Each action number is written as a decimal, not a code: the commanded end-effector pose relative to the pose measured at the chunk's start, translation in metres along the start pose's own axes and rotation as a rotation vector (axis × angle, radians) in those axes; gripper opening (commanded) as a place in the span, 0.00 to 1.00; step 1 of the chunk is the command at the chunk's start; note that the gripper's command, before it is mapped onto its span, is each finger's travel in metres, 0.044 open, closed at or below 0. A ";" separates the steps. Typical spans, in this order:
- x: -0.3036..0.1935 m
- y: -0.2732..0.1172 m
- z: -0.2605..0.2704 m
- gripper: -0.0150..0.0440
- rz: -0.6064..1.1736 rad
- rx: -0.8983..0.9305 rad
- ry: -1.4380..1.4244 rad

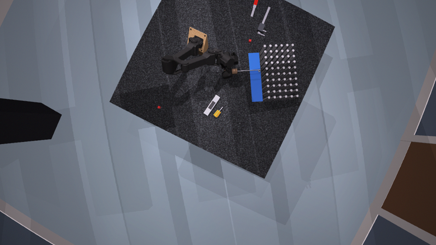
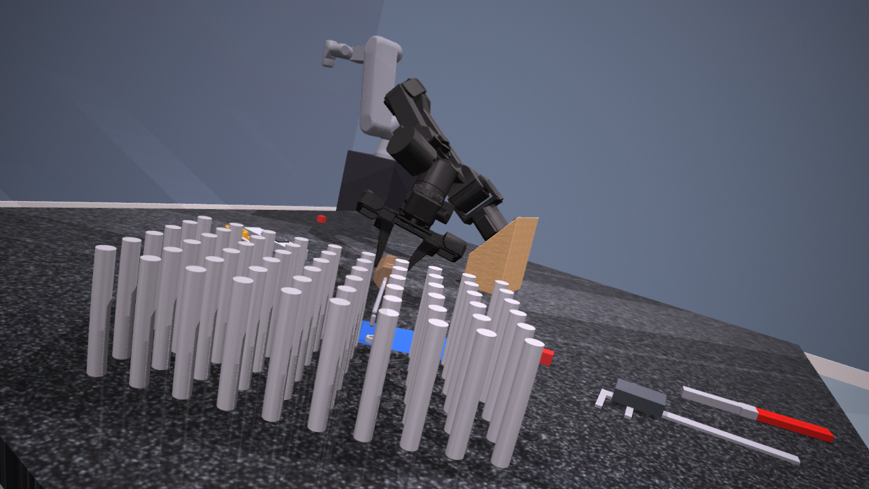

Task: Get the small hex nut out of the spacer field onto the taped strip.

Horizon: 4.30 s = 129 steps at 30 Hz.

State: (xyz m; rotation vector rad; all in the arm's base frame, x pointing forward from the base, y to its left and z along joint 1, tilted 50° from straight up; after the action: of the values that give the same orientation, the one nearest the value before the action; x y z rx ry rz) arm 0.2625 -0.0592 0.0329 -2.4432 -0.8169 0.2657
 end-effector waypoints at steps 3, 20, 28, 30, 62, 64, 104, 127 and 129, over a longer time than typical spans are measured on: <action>-0.010 -0.009 -0.003 0.25 0.000 -0.003 0.005; -0.020 -0.031 -0.007 0.25 0.000 0.015 0.007; 0.001 -0.054 -0.011 0.25 0.004 0.038 0.012; 0.005 -0.061 -0.013 0.25 0.006 0.041 0.013; 0.077 -0.134 0.014 0.25 -0.052 0.166 -0.212; 0.084 -0.136 0.021 0.25 -0.061 0.186 -0.251; 0.173 -0.193 0.222 0.25 -0.241 0.554 -1.018; 0.159 -0.213 0.361 0.25 -0.357 0.746 -1.451; 0.155 -0.214 0.373 0.25 -0.368 0.762 -1.488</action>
State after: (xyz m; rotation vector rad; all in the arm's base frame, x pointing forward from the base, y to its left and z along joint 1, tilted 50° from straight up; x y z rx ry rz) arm 0.1640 0.3315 -0.1446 -1.1219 -1.2912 1.8567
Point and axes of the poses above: the point midway between the two fingers, 35 mm back from their tips, its own y axis out along the fingers, its own z axis across the jaws, x = y × z, the point moved 1 cm from there along -y, back along the fingers, and after that the axes turned 10 degrees about y, right-handed, at the moved point
